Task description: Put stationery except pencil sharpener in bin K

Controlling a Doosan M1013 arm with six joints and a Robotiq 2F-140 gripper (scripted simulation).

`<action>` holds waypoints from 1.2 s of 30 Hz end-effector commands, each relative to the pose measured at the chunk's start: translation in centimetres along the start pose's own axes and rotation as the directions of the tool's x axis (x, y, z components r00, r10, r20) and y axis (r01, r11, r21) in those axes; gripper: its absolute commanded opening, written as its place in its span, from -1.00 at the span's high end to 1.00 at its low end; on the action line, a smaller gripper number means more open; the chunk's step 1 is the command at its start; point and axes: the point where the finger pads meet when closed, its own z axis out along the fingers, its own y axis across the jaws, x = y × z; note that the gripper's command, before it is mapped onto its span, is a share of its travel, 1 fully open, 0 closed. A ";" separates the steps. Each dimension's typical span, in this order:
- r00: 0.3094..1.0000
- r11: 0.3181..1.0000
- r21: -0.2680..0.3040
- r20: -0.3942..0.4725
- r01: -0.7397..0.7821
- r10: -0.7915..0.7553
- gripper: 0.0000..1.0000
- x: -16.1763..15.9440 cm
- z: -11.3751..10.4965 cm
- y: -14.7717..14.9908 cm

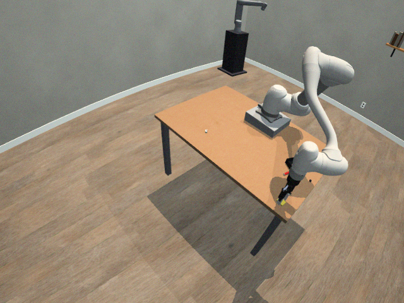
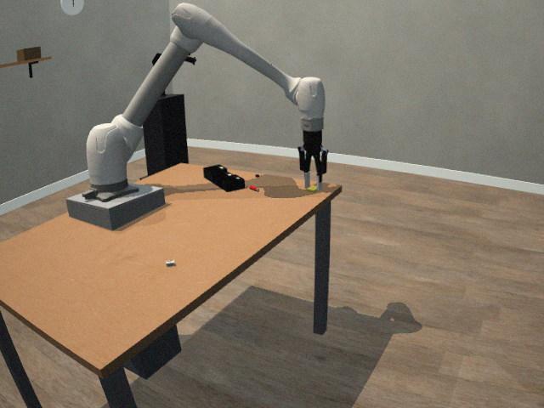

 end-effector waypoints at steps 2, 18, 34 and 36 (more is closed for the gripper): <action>1.000 1.000 0.005 0.002 0.001 -0.001 0.20 -0.1 0.3 -0.3; 1.000 1.000 0.005 0.002 0.001 -0.001 0.20 0.0 0.3 -0.2; 1.000 1.000 0.005 0.002 0.001 -0.001 0.42 0.1 0.3 -0.1; 1.000 1.000 0.005 0.002 0.001 -0.001 0.42 0.1 0.3 -0.1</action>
